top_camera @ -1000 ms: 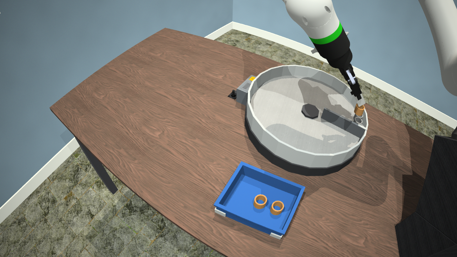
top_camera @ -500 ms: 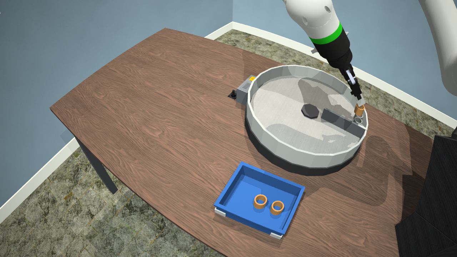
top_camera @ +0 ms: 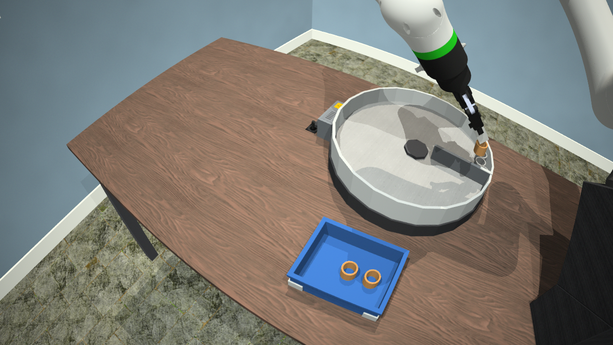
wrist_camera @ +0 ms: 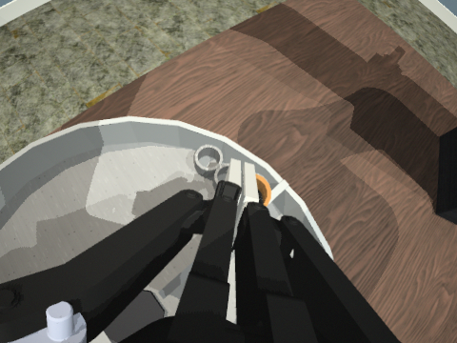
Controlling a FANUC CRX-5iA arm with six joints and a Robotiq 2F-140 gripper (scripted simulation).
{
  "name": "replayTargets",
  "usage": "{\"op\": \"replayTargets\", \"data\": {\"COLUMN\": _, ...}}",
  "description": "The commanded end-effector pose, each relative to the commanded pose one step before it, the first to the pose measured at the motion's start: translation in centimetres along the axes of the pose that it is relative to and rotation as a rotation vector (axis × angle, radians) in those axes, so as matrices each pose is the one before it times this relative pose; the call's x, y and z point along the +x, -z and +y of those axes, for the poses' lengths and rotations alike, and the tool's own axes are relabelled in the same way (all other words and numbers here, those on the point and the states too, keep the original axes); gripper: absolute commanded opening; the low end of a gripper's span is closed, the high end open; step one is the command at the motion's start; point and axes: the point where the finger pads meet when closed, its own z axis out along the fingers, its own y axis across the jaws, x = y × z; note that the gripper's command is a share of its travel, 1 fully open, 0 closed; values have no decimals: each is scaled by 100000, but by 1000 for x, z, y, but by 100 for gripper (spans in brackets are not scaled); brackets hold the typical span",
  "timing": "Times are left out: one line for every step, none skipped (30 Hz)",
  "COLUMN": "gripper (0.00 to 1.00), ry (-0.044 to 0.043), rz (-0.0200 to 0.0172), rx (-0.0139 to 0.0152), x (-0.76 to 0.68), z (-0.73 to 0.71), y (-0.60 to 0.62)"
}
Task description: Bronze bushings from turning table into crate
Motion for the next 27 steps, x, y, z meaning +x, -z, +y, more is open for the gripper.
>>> {"op": "replayTargets", "data": {"gripper": 0, "ry": -21, "rz": -26, "rx": 0, "x": -716, "z": 500, "y": 619}}
{"op": "replayTargets", "data": {"gripper": 0, "ry": 0, "rz": 0, "rx": 0, "x": -336, "z": 238, "y": 284}}
{"op": "replayTargets", "data": {"gripper": 0, "ry": 0, "rz": 0, "rx": 0, "x": -388, "z": 275, "y": 328}}
{"op": "replayTargets", "data": {"gripper": 0, "ry": 0, "rz": 0, "rx": 0, "x": -441, "z": 313, "y": 373}}
{"op": "replayTargets", "data": {"gripper": 0, "ry": 0, "rz": 0, "rx": 0, "x": -495, "z": 350, "y": 418}}
{"op": "replayTargets", "data": {"gripper": 0, "ry": 0, "rz": 0, "rx": 0, "x": -549, "z": 389, "y": 464}}
{"op": "replayTargets", "data": {"gripper": 0, "ry": 0, "rz": 0, "rx": 0, "x": -603, "z": 426, "y": 509}}
{"op": "replayTargets", "data": {"gripper": 0, "ry": 0, "rz": 0, "rx": 0, "x": -655, "z": 463, "y": 553}}
{"op": "replayTargets", "data": {"gripper": 0, "ry": 0, "rz": 0, "rx": 0, "x": -706, "z": 500, "y": 596}}
{"op": "replayTargets", "data": {"gripper": 0, "ry": 0, "rz": 0, "rx": 0, "x": 0, "z": 0, "y": 0}}
{"op": "replayTargets", "data": {"gripper": 0, "ry": 0, "rz": 0, "rx": 0, "x": 0, "z": 0, "y": 0}}
{"op": "replayTargets", "data": {"gripper": 0, "ry": 0, "rz": 0, "rx": 0, "x": -755, "z": 534, "y": 637}}
{"op": "replayTargets", "data": {"gripper": 0, "ry": 0, "rz": 0, "rx": 0, "x": -802, "z": 567, "y": 677}}
{"op": "replayTargets", "data": {"gripper": 0, "ry": 0, "rz": 0, "rx": 0, "x": -845, "z": 599, "y": 714}}
{"op": "replayTargets", "data": {"gripper": 0, "ry": 0, "rz": 0, "rx": 0, "x": -886, "z": 626, "y": 748}}
{"op": "replayTargets", "data": {"gripper": 0, "ry": 0, "rz": 0, "rx": 0, "x": -923, "z": 653, "y": 779}}
{"op": "replayTargets", "data": {"gripper": 0, "ry": 0, "rz": 0, "rx": 0, "x": -955, "z": 676, "y": 806}}
{"op": "replayTargets", "data": {"gripper": 0, "ry": 0, "rz": 0, "rx": 0, "x": -980, "z": 693, "y": 827}}
{"op": "replayTargets", "data": {"gripper": 0, "ry": 0, "rz": 0, "rx": 0, "x": -980, "z": 693, "y": 827}}
{"op": "replayTargets", "data": {"gripper": 0, "ry": 0, "rz": 0, "rx": 0, "x": -970, "z": 687, "y": 819}}
{"op": "replayTargets", "data": {"gripper": 0, "ry": 0, "rz": 0, "rx": 0, "x": -956, "z": 676, "y": 807}}
{"op": "replayTargets", "data": {"gripper": 0, "ry": 0, "rz": 0, "rx": 0, "x": -825, "z": 590, "y": 700}}
{"op": "replayTargets", "data": {"gripper": 0, "ry": 0, "rz": 0, "rx": 0, "x": -840, "z": 600, "y": 712}}
{"op": "replayTargets", "data": {"gripper": 0, "ry": 0, "rz": 0, "rx": 0, "x": -844, "z": 602, "y": 715}}
{"op": "replayTargets", "data": {"gripper": 0, "ry": 0, "rz": 0, "rx": 0, "x": -838, "z": 596, "y": 709}}
{"op": "replayTargets", "data": {"gripper": 0, "ry": 0, "rz": 0, "rx": 0, "x": -830, "z": 589, "y": 701}}
{"op": "replayTargets", "data": {"gripper": 0, "ry": 0, "rz": 0, "rx": 0, "x": 0, "z": 0, "y": 0}}
